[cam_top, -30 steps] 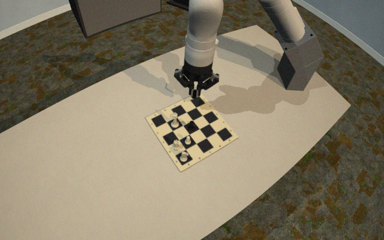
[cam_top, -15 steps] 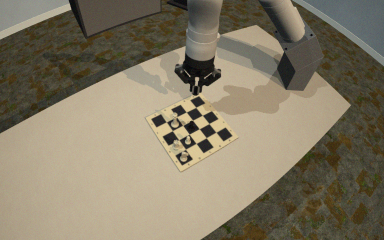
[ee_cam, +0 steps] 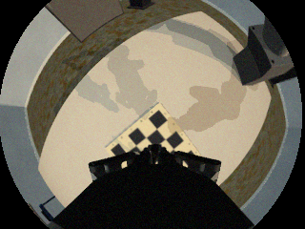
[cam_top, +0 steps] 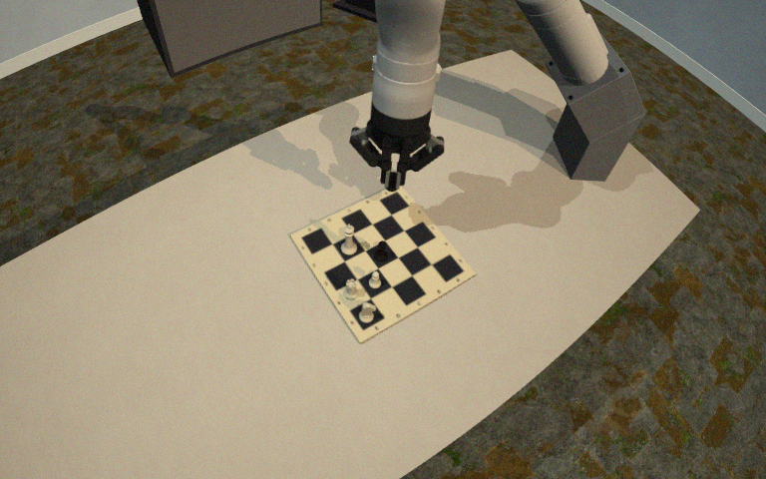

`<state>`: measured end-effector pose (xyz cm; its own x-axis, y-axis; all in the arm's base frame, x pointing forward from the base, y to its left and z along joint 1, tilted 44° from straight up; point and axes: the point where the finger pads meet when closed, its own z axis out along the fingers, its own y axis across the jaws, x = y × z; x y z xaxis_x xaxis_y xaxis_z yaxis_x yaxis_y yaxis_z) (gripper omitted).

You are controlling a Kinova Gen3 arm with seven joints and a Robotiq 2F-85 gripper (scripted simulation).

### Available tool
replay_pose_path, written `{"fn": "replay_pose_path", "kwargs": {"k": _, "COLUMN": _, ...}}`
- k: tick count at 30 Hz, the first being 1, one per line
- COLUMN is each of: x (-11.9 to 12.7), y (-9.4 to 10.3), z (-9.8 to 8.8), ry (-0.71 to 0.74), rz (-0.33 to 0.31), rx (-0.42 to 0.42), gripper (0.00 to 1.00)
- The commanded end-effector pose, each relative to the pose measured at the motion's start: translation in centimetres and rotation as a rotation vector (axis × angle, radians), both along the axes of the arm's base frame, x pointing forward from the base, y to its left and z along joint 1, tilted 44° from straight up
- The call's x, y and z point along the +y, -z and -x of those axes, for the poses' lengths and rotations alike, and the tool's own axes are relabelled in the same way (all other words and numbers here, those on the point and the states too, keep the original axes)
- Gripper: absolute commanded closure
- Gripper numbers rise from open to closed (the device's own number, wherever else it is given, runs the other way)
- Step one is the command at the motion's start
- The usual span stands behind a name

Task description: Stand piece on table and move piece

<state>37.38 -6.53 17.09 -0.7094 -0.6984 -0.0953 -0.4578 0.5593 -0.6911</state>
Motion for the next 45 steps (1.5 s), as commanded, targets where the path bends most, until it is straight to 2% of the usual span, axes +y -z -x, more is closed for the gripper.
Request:
{"fn": "replay_pose_path", "kwargs": {"k": 1, "x": 0.1, "y": 0.0, "z": 0.0, "ry": -0.002, "rz": -0.001, "rx": 0.0, "gripper": 1.0}}
{"fn": "replay_pose_path", "kwargs": {"k": 15, "x": 0.0, "y": -0.1, "z": -0.1, "ry": 0.001, "rz": 0.0, "rx": 0.002, "gripper": 1.0}}
{"fn": "replay_pose_path", "kwargs": {"k": 26, "x": -0.3, "y": -0.5, "z": -0.8, "ry": 0.019, "rz": 0.0, "rx": 0.012, "gripper": 1.0}}
{"fn": "replay_pose_path", "kwargs": {"k": 32, "x": -0.3, "y": -1.4, "z": -2.3, "ry": 0.023, "rz": -0.008, "rx": 0.005, "gripper": 1.0}}
{"fn": "replay_pose_path", "kwargs": {"k": 40, "x": -0.1, "y": -3.5, "z": -5.6, "ry": 0.017, "rz": -0.013, "rx": -0.029, "gripper": 1.0}}
{"fn": "replay_pose_path", "kwargs": {"k": 45, "x": -0.1, "y": -4.2, "z": -6.5, "ry": 0.024, "rz": -0.017, "rx": -0.031, "gripper": 1.0}}
